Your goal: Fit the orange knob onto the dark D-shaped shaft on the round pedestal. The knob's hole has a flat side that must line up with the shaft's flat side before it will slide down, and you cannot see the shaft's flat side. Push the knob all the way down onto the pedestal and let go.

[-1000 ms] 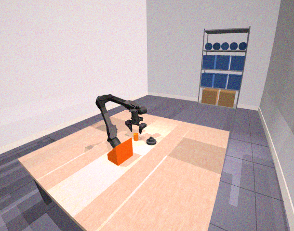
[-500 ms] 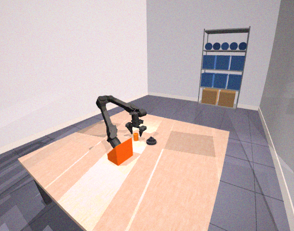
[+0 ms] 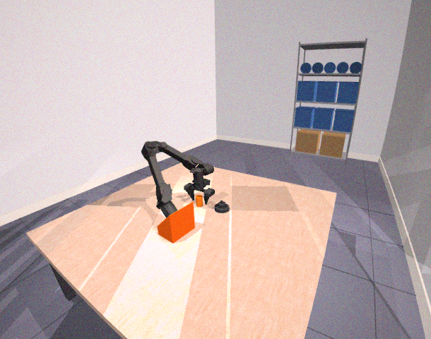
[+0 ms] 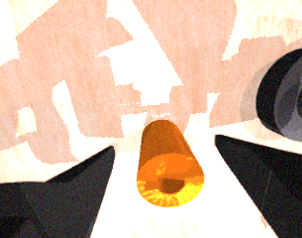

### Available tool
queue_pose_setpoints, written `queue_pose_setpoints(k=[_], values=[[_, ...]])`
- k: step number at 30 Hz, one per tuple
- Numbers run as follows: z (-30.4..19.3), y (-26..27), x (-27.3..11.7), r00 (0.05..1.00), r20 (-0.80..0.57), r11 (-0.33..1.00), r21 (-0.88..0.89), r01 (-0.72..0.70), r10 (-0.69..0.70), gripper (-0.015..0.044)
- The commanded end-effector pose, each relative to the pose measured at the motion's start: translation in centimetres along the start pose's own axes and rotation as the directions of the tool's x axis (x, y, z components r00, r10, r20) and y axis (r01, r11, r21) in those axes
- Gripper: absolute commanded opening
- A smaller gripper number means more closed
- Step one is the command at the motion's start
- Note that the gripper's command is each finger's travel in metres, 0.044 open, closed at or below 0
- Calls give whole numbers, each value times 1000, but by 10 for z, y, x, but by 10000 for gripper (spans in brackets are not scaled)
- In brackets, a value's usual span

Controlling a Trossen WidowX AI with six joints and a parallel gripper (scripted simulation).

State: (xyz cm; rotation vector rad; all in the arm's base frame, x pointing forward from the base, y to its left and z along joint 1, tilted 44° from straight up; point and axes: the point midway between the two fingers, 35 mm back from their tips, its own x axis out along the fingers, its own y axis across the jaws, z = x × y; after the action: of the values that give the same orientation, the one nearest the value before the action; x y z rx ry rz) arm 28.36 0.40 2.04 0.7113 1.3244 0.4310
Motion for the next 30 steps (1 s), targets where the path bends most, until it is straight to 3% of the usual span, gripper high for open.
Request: queue_pose_setpoints(k=[1, 5, 15, 21, 26, 30], values=[[-2, 1, 7, 1000, -3, 1000, 10, -7, 7, 440], [-3, 1, 10, 1000, -3, 1000, 10, -8, 8, 440], [-3, 1, 10, 1000, -3, 1000, 10, -8, 8, 177], [-3, 1, 10, 1000, -3, 1000, 10, -8, 8, 138], [2, 1, -2, 1000, -3, 1000, 10, -4, 4, 6], [8, 1, -23, 1000, -2, 1000, 10, 1, -1, 0]])
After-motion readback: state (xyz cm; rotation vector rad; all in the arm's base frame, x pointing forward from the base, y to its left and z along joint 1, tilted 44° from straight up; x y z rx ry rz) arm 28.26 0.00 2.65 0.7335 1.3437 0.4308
